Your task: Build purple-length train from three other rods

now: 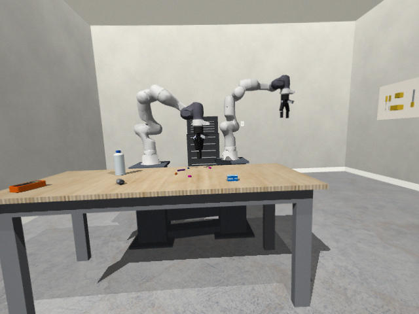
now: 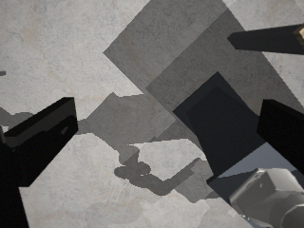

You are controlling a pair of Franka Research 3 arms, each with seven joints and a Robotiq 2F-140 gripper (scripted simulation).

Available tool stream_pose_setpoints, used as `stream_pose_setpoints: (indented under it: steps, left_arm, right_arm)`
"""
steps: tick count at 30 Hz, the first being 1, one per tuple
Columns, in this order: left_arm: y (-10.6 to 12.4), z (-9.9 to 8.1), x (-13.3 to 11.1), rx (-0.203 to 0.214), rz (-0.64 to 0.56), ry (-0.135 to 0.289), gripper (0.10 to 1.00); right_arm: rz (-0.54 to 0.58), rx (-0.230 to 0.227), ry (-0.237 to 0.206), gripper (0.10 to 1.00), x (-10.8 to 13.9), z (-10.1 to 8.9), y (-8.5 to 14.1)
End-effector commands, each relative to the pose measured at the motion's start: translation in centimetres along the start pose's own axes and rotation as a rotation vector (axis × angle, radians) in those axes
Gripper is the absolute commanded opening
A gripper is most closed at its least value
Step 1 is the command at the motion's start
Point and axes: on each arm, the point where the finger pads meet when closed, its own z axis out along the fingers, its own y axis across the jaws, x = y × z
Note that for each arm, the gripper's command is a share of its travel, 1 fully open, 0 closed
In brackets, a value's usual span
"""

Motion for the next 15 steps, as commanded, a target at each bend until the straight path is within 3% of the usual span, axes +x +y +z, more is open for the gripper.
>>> stream_pose_setpoints:
  steps: [1,7,15]
  left_arm:
    - [0.1,0.0,-0.1,0.000,0.004,-0.004,1.000]
    - [0.1,0.0,-0.1,0.000,0.004,-0.004,1.000]
    - [0.1,0.0,-0.1,0.000,0.004,-0.004,1.000]
  right_arm:
    - [0.002,0.000,0.007,0.124,0.2,1.5,0.0]
    - [0.002,0.000,0.007,0.124,0.2,4.2,0.0]
    - [0.002,0.000,0.007,0.124,0.2,6.1,0.0]
